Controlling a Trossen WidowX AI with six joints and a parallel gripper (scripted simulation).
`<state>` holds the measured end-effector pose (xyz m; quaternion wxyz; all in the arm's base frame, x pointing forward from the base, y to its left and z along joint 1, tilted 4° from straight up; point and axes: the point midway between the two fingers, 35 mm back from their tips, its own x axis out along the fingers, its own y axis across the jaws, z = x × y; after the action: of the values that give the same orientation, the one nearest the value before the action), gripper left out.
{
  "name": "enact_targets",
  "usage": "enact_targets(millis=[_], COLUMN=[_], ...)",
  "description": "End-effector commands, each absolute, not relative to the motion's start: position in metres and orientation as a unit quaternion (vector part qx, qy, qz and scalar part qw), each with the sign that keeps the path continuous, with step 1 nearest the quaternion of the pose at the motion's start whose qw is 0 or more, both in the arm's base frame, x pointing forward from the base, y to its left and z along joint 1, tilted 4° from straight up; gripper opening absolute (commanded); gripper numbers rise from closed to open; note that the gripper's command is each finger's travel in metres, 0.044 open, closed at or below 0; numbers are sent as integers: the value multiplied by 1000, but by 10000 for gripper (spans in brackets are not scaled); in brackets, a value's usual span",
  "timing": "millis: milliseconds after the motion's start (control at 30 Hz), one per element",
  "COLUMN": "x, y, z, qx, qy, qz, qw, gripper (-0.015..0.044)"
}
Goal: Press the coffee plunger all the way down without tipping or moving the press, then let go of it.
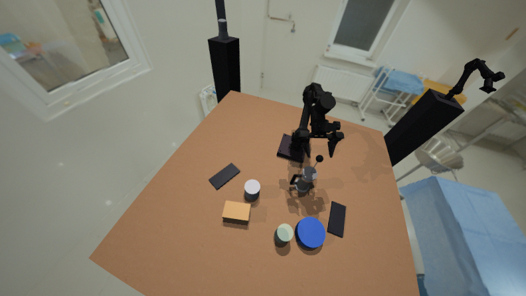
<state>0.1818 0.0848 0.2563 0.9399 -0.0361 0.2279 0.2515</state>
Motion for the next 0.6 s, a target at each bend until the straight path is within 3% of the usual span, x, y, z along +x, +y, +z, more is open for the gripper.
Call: enact_targets(millis=[0,100,467,567], x=[186,188,188,188], y=[87,88,88,88], z=[252,251,251,251], qx=[-34,-34,-34,-34], qy=[231,231,231,231], qz=[249,248,248,248], qw=[940,940,940,940], gripper=[440,440,151,131])
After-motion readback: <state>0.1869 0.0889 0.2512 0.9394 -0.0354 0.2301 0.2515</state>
